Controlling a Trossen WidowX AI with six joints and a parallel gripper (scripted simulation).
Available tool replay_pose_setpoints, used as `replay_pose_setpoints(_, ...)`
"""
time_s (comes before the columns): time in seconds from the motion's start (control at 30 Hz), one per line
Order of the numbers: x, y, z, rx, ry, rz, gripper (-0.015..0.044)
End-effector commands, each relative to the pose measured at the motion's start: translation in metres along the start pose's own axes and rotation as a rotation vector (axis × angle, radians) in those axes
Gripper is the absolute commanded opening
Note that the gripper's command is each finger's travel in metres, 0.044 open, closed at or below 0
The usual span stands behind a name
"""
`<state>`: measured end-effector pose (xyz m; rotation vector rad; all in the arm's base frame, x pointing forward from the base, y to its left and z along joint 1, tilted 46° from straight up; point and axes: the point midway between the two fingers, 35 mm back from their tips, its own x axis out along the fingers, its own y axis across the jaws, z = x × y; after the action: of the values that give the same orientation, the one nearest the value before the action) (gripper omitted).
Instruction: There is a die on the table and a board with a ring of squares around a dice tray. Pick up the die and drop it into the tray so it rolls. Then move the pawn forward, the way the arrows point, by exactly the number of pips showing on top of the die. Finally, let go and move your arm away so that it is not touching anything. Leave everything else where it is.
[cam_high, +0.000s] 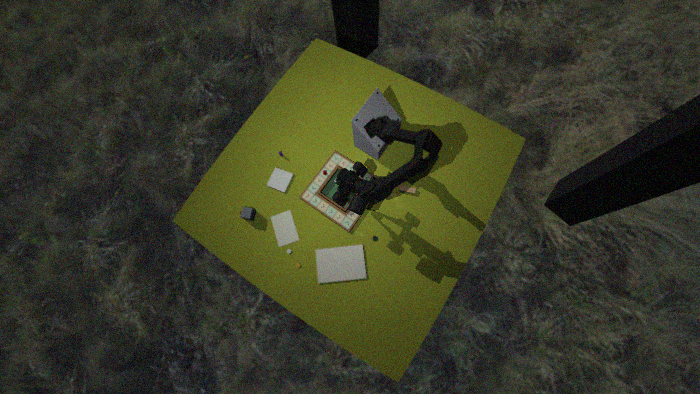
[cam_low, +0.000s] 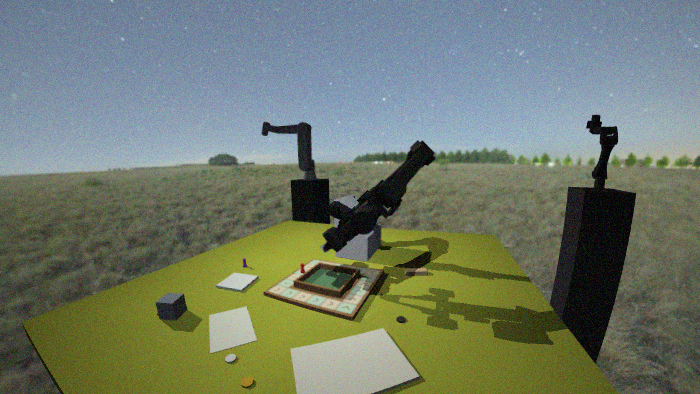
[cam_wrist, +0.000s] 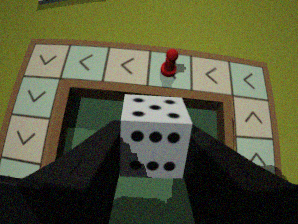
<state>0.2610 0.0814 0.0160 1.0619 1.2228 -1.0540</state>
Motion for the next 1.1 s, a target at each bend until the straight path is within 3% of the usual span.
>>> replay_pose_setpoints(0.0, 0.000, 0.000, 0.000, 0.000, 0.000, 0.000, 0.0000)
replay_pose_setpoints(0.17, 0.000, 0.000, 0.000, 0.000, 0.000, 0.000, 0.0000)
replay_pose_setpoints(0.47, -0.001, 0.000, 0.002, 0.000, 0.000, 0.000, 0.0236)
replay_pose_setpoints(0.7, -0.026, 0.000, 0.030, -0.003, -0.007, 0.001, 0.0420)
replay_pose_setpoints(0.77, -0.025, 0.000, 0.030, -0.006, 0.007, -0.005, 0.0440)
replay_pose_setpoints(0.93, 0.010, -0.005, 0.015, -0.040, 0.414, -0.093, 0.0440)
replay_pose_setpoints(1.07, 0.023, -0.001, 0.009, -0.013, 0.785, -0.025, 0.0440)
